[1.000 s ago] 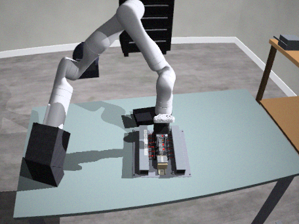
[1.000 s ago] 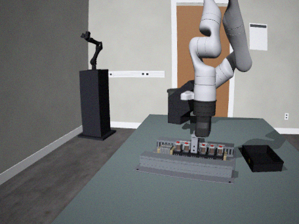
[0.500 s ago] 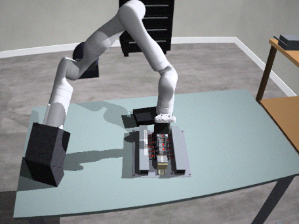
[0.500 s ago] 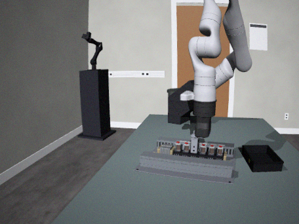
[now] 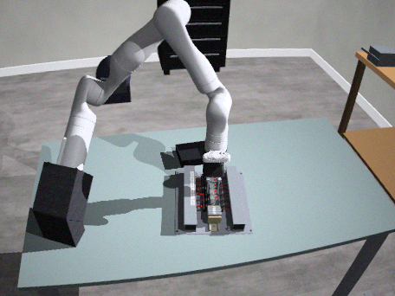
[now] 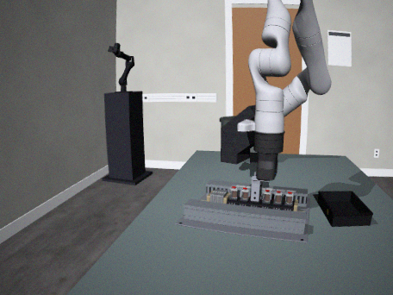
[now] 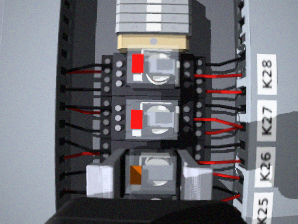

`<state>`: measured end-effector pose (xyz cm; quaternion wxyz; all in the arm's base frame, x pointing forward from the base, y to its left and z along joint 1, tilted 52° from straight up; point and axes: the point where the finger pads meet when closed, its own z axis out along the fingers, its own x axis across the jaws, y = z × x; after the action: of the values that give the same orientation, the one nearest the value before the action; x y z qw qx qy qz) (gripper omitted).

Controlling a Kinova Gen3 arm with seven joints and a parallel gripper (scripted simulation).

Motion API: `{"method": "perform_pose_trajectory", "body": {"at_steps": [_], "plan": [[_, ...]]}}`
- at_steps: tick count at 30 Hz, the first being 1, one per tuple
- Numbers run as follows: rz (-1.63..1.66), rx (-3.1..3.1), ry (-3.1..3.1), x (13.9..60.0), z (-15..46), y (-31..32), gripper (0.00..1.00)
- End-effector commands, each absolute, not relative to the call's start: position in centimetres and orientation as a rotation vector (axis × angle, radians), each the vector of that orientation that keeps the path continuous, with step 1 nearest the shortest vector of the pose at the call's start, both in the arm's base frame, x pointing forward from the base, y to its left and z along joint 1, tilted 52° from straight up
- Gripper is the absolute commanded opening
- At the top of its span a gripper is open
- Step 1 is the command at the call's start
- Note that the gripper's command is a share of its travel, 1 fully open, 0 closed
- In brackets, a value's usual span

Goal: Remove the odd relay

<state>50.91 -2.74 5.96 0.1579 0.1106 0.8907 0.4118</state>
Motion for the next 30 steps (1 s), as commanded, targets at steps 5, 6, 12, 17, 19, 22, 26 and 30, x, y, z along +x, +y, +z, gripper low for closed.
{"method": "perform_pose_trajectory", "body": {"at_steps": [5, 6, 12, 17, 19, 22, 26, 30], "plan": [[1.174, 0.320, 2.544, 50.91, 5.99, -2.84, 0.00], [1.174, 0.320, 2.544, 50.91, 5.99, -2.84, 0.00], [1.167, 0.328, 2.529, 50.86, 5.99, -2.83, 0.00], [1.164, 0.331, 2.524, 50.85, 5.99, -2.83, 0.00], [1.164, 0.331, 2.523, 50.85, 5.99, -2.83, 0.00], [1.163, 0.333, 2.521, 50.84, 5.98, -2.82, 0.00], [1.159, 0.337, 2.514, 50.82, 5.98, -2.82, 0.00], [1.154, 0.343, 2.504, 50.78, 5.98, -2.81, 0.00]]}}
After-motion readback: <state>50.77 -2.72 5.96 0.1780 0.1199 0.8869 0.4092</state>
